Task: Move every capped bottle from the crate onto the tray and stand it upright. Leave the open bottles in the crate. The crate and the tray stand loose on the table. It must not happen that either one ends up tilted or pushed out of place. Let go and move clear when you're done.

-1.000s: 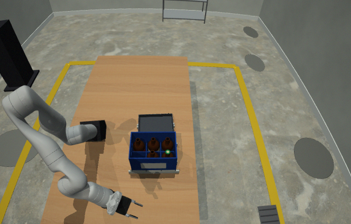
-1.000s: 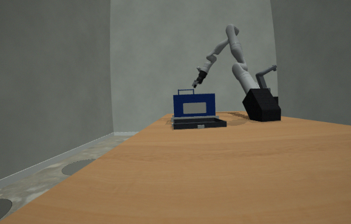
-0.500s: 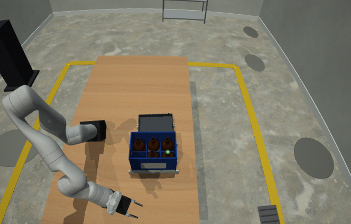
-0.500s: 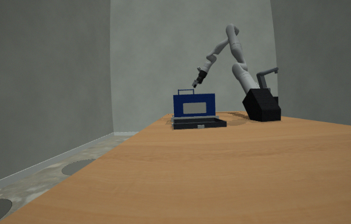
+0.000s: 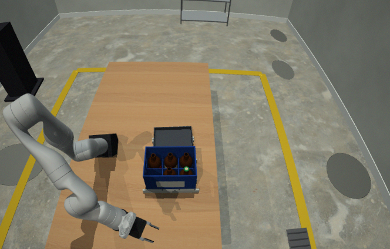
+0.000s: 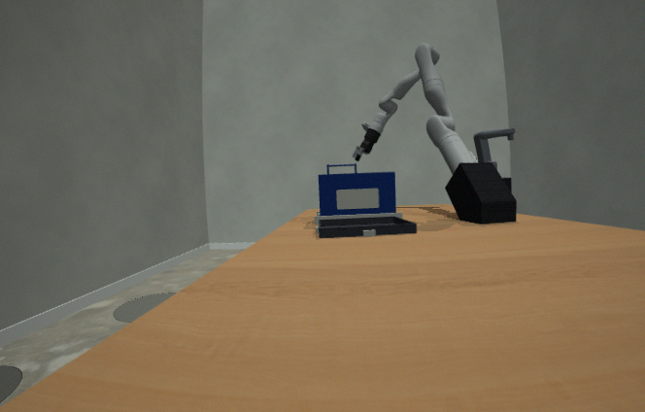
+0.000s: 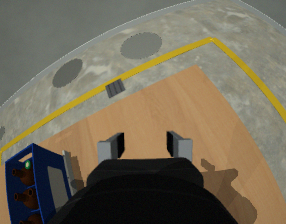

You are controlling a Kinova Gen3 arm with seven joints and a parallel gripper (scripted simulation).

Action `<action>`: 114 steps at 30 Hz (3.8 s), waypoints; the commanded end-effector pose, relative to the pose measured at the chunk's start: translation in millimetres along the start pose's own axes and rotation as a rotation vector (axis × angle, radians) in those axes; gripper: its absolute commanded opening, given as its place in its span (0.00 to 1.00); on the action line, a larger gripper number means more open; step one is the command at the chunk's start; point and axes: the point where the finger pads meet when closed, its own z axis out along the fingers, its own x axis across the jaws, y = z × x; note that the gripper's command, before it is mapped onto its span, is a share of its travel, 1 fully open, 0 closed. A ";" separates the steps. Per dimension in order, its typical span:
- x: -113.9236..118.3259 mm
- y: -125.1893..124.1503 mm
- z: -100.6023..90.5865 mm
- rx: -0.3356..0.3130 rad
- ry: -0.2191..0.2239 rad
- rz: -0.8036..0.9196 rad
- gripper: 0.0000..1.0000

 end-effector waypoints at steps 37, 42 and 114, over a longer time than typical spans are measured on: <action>-94.2 22.8 71.9 -0.084 0.110 0.344 1.00; -106.0 33.6 76.4 -0.101 0.136 0.400 1.00; -306.7 127.0 84.5 -0.309 0.458 1.082 1.00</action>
